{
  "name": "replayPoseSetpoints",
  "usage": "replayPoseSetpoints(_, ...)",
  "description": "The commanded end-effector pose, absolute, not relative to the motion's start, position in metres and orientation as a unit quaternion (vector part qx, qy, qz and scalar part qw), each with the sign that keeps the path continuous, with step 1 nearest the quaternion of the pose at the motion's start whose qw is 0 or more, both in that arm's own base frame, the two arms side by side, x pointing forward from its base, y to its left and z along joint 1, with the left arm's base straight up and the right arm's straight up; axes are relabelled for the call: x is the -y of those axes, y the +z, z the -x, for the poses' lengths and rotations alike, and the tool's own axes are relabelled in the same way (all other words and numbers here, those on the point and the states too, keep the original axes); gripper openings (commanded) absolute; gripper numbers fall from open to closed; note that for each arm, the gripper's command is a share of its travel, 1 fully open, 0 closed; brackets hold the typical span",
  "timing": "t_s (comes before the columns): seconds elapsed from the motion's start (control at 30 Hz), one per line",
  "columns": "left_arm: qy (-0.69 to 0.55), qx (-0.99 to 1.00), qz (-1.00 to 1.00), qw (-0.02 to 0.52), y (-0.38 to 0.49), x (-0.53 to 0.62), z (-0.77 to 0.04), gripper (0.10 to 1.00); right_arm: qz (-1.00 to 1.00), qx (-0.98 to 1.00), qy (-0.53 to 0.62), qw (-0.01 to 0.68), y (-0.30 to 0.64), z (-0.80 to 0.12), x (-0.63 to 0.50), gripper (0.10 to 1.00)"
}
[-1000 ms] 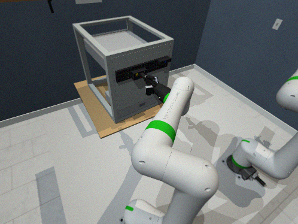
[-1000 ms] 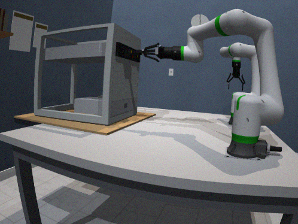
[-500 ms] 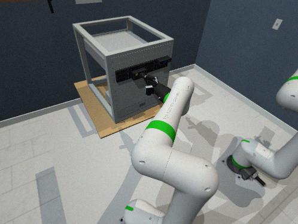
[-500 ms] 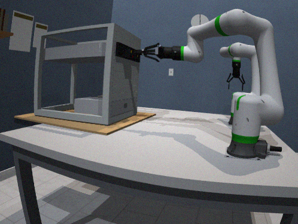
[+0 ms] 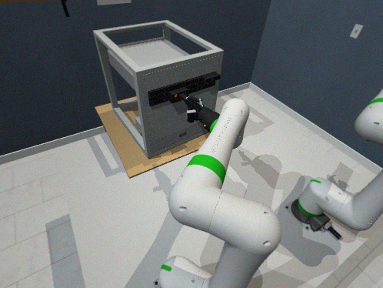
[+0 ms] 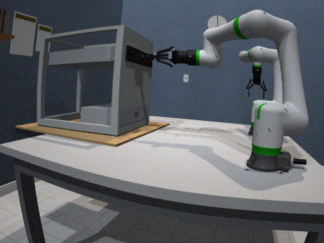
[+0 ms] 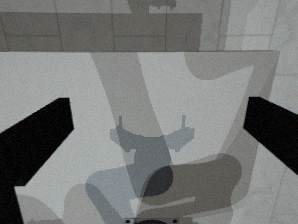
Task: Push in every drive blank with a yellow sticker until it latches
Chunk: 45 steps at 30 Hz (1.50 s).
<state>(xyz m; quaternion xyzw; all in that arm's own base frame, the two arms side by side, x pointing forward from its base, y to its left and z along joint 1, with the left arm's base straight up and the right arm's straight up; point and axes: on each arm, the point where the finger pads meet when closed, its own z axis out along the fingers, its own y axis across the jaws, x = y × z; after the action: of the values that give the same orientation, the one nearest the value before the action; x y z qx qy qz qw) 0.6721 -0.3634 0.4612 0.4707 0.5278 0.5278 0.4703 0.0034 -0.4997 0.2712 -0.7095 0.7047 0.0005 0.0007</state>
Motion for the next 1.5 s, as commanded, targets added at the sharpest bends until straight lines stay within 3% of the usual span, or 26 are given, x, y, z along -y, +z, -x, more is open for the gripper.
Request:
replayPoseSetpoints(0.0, 0.528, -0.528, -0.47, 0.471, 0.4627, 0.3633, -0.6721, 0.099, 0.709, -0.705, 0.0, 0.0, 0.272, -0.0033, 0.5, 1.0)
replayPoseSetpoints(1.47, 0.528, -0.528, -0.47, 0.471, 0.4627, 0.3621, -0.6821, 0.099, 0.709, -0.705, 0.0, 0.0, 0.272, -0.0033, 0.5, 1.0)
